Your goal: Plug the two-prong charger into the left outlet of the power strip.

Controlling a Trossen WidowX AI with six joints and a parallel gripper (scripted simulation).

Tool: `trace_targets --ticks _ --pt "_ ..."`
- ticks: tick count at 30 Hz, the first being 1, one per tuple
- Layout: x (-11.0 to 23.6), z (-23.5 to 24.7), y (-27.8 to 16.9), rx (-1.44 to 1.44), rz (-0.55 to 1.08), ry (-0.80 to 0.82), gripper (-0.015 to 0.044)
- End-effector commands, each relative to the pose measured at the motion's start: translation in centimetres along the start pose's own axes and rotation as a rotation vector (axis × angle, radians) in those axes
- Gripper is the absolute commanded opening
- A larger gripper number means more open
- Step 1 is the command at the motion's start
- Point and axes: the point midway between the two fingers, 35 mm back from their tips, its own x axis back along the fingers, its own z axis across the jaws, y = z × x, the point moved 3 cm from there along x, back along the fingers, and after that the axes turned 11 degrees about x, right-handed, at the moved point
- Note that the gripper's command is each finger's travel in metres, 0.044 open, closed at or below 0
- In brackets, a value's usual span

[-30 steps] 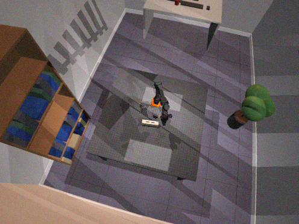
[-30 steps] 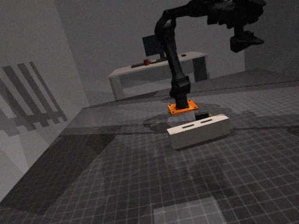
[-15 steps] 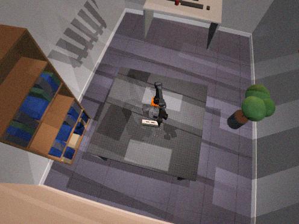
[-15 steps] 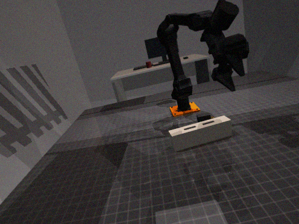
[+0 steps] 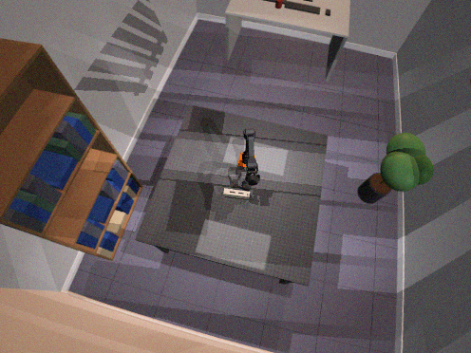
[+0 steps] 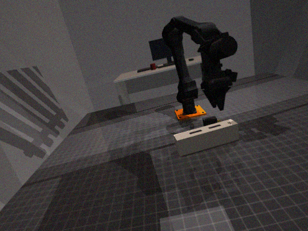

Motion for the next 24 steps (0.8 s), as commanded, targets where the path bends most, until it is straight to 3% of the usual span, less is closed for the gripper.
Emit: trace_targets --ticks 1,6,24 --pt "-0.7 2.3 -0.5 -0.009 0.002 0.11 0.044" --pt "-1.1 4.8 -1.1 -0.017 0.004 0.223 0.044" --pt "-2.7 5.3 -1.1 -0.017 0.004 0.225 0.044"
